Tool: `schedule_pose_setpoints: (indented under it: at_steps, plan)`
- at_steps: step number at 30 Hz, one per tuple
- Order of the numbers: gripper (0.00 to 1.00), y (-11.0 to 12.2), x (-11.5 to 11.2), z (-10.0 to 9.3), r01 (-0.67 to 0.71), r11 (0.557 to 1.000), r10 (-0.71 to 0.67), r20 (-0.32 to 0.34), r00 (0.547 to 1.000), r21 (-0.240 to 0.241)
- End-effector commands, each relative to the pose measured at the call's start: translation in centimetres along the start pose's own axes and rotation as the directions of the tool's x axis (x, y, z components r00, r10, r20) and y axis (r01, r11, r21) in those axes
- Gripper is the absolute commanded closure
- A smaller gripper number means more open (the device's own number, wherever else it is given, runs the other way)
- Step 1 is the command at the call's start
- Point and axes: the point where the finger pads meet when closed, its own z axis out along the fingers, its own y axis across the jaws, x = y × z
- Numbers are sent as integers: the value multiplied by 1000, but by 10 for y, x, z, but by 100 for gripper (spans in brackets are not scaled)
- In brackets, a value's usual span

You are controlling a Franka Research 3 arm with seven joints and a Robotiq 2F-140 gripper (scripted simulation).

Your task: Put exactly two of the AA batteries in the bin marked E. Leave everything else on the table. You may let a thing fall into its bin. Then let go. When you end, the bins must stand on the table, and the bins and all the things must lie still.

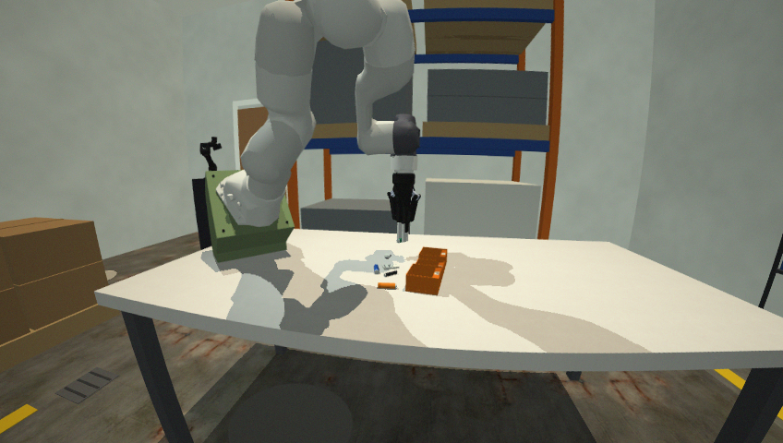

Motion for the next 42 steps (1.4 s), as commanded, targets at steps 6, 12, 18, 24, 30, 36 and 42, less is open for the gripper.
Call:
schedule_pose_setpoints:
  at_steps: [6, 12, 18, 24, 30, 36, 42]
  plan:
    - [95, 1, -1, -1, 2, 1000, -2, 2, 1000, -2]
    - [95, 0, 0, -8, 2, 1000, -2, 2, 1000, -2]
    - [95, 5, -2, -8, 2, 1000, -2, 2, 1000, -2]
    - [95, 38, -17, -8, 2, 1000, -2, 2, 1000, -2]
    - [95, 66, -29, -9, 2, 1000, -2, 2, 1000, -2]
    - [95, 75, -33, -9, 2, 1000, -2, 2, 1000, -2]
    - [95, 86, -38, -9, 102, 995, -102, 3, 995, -2]
